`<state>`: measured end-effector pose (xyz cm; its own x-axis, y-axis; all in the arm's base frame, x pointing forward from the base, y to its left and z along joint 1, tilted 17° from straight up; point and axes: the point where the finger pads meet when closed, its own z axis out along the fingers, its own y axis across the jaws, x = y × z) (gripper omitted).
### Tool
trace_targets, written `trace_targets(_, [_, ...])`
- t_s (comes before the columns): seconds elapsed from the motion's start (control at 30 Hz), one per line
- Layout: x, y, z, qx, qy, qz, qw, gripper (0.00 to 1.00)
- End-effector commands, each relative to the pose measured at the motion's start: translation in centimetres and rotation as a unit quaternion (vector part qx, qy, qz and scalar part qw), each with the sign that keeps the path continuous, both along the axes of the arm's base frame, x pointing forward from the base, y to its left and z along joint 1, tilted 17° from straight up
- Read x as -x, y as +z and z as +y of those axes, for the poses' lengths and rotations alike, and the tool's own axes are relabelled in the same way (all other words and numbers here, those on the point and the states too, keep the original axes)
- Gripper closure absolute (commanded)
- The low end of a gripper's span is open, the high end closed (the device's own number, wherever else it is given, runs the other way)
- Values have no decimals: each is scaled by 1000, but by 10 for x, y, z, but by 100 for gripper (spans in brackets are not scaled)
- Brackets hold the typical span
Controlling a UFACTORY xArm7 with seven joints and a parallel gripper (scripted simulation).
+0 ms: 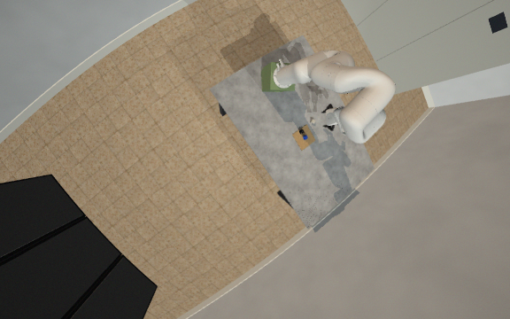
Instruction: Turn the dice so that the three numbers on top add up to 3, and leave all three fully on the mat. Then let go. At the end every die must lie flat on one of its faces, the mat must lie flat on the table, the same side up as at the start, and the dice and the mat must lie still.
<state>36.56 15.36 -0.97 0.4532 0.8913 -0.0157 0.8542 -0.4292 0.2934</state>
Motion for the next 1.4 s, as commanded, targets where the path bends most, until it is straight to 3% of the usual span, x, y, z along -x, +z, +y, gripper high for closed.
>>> trace_targets(0.0, [-1,-1,0,21,83,15,996,0])
trace_targets(0.33, [-1,-5,-2,59,227,37,971,0])
trace_targets(0.4, [-1,-5,-2,59,227,37,971,0])
trace_targets(0.77, [-1,-9,-5,101,382,61,917,0])
trace_targets(0.9, [-1,-11,-6,117,444,70,885,0])
trace_targets(1.0, [-1,-11,-6,120,454,72,880,0])
trace_targets(1.03, [-1,-12,-6,129,490,77,859,0])
trace_targets(1.17, [-1,-13,-7,138,525,83,836,0])
trace_targets(1.33, [-1,-15,-8,156,591,93,786,0])
trace_targets(1.37, [-1,-15,-8,156,593,93,784,0])
